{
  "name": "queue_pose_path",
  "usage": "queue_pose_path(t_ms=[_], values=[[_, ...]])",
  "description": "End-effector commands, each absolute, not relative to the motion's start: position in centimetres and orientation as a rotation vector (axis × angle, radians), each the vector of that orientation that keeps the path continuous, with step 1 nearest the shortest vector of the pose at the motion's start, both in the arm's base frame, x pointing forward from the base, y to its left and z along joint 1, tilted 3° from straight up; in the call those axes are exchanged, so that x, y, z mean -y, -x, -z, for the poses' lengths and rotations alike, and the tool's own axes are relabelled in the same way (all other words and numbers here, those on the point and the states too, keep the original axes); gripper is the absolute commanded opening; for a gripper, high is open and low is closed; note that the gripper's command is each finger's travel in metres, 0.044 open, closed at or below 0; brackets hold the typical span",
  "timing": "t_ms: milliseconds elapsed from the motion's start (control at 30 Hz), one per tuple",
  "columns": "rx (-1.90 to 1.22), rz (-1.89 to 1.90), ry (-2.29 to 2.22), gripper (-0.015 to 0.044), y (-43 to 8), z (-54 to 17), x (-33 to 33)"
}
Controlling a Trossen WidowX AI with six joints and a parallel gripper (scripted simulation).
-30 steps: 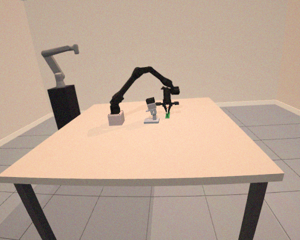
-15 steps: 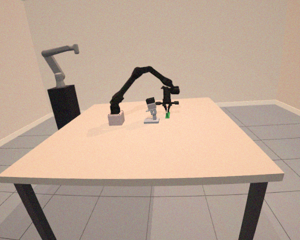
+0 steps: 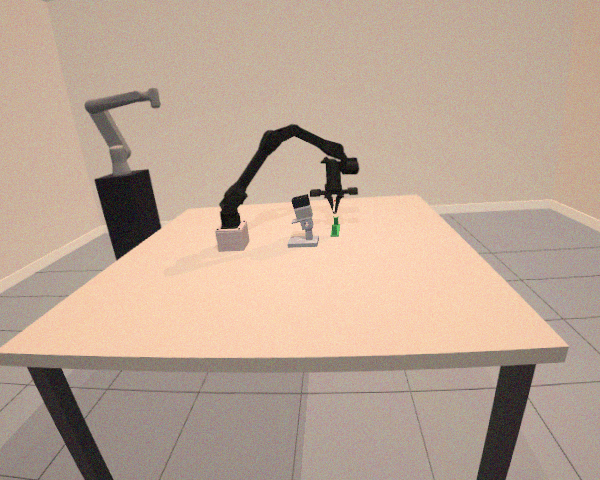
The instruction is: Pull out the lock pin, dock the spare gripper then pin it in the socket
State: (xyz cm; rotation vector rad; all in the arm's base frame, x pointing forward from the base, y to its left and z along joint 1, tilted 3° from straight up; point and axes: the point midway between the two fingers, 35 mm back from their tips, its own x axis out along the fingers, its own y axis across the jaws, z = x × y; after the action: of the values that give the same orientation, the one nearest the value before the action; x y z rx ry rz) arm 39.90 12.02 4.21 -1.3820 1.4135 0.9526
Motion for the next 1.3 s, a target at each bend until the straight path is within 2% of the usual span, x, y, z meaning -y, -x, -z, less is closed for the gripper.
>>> queue_pose_path(t_ms=[0,400,1267], values=[[-1.414,-0.953,1.382,0.0007,-39.9,-4.2,-12.0],[-1.409,-0.959,1.388,0.0000,-39.7,-4.3,-12.0],[-1.407,-0.972,1.393,0.0000,-33.0,-5.6,-12.1]])
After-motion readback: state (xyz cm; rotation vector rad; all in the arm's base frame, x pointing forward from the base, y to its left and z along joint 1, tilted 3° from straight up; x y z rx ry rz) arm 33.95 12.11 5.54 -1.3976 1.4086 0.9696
